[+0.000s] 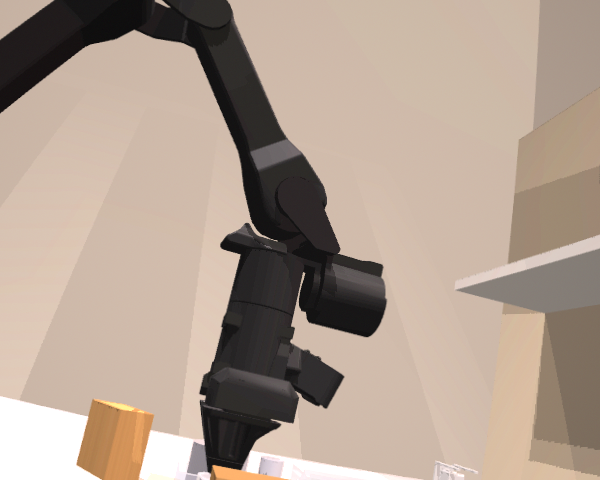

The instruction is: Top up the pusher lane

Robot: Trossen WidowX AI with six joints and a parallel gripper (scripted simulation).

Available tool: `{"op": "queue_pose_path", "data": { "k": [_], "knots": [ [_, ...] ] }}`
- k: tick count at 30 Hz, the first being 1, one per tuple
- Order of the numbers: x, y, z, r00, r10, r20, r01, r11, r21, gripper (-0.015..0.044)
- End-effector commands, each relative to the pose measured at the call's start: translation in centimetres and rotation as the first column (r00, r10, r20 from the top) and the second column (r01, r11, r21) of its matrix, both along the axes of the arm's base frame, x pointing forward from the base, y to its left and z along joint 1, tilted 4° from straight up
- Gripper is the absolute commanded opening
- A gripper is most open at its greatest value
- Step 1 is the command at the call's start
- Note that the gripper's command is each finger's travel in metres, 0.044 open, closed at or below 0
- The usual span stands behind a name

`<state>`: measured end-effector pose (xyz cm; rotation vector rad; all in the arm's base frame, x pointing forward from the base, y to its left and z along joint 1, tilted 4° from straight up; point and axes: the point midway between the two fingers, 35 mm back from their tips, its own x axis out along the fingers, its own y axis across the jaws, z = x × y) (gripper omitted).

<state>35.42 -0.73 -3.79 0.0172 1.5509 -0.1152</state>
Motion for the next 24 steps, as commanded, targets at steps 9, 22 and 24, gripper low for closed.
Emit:
{"op": "queue_pose_path", "data": {
  "k": [9, 22, 24],
  "knots": [
    [0.19, -0.03, 0.08, 1.000, 0.005, 0.017, -0.005, 1.000, -0.003, 0.0000],
    [-0.03, -0.02, 0.07, 1.000, 0.005, 0.017, -0.005, 1.000, -0.003, 0.0000],
    [-0.06, -0.01, 0.07, 1.000, 0.005, 0.017, -0.005, 1.000, -0.003, 0.0000]
  ]
}}
